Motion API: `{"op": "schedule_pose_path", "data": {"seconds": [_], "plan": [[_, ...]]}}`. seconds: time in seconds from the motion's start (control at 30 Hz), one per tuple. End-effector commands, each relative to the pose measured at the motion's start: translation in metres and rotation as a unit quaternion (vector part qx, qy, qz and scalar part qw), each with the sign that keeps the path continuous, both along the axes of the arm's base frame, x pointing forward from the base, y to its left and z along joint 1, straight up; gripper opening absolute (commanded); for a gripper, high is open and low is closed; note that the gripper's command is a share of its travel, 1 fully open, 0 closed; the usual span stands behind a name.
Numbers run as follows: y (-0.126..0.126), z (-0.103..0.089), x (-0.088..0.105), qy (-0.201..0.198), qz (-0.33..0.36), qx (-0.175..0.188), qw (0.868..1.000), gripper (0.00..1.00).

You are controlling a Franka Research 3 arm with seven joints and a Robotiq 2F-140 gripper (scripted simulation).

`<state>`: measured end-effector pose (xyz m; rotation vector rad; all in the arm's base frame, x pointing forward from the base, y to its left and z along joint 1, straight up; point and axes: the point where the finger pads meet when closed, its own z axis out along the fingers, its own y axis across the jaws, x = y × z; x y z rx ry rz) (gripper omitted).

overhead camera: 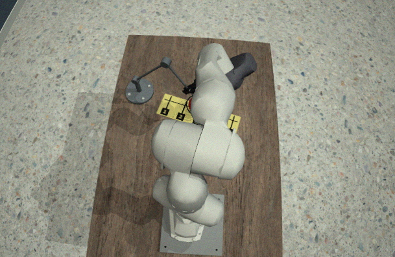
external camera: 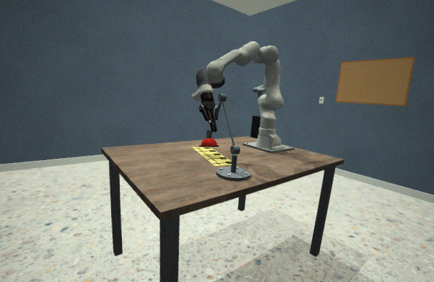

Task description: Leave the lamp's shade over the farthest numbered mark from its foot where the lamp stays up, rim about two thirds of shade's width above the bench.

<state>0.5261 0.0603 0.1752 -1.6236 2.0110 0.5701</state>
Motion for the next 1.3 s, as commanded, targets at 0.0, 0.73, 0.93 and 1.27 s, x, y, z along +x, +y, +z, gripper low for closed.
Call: {"op": "schedule_pose_path", "data": {"seconds": [0.0,0.73,0.93,1.27], "plan": [[-0.009,0.003,0.005,-0.007,-0.006,-0.005,1.0,0.1],[-0.016,0.005,0.007,-0.006,-0.004,-0.004,1.0,1.0],[-0.01,0.004,0.005,-0.003,-0.001,-0.002,1.0,1.0],[-0.006,0.003,0.004,-0.001,0.001,0.0,1.0,1.0]]}}
